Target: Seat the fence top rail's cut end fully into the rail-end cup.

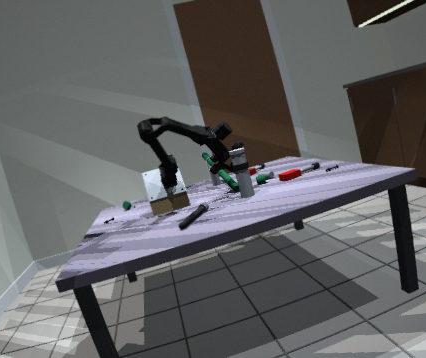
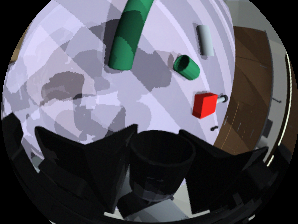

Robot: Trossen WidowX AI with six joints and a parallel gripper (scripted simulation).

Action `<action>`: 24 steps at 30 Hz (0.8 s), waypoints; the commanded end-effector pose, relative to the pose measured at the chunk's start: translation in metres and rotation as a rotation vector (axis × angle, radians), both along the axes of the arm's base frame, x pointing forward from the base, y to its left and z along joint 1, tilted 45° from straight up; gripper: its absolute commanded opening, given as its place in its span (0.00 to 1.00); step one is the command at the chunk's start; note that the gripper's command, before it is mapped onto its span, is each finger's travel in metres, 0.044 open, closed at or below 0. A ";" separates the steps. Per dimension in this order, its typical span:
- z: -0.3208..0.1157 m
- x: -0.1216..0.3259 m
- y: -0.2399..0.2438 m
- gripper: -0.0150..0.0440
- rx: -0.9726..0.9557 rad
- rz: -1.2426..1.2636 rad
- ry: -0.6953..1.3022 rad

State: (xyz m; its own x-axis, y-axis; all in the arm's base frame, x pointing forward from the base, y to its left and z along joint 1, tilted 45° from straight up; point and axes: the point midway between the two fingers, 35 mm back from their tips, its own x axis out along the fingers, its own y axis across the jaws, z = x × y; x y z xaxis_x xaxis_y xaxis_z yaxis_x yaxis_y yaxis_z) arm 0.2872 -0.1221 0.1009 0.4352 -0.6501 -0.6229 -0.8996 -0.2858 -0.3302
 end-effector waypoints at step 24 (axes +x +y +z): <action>-0.001 0.003 0.028 1.00 0.011 0.002 0.007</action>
